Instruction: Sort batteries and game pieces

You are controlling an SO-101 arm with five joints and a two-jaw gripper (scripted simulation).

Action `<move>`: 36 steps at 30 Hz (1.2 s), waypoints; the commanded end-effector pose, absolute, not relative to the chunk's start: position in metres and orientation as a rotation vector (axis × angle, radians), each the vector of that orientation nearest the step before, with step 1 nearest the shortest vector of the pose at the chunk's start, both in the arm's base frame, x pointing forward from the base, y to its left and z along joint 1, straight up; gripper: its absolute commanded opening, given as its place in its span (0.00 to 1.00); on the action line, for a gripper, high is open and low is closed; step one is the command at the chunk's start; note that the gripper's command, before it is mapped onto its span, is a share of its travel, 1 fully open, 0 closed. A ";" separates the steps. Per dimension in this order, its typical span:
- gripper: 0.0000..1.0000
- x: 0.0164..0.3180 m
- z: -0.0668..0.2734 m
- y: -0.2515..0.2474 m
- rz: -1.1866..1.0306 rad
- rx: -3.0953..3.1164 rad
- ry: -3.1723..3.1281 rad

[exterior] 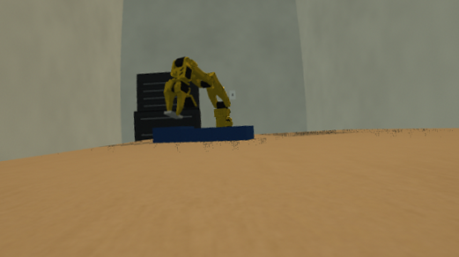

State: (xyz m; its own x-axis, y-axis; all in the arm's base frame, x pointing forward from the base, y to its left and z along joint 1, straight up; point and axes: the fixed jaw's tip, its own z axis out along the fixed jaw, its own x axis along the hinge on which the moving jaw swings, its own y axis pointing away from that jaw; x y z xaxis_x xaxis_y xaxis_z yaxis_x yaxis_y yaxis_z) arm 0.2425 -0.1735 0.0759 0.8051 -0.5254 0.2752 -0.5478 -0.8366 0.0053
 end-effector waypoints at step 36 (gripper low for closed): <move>0.00 0.242 0.075 -0.177 0.442 2.889 -0.865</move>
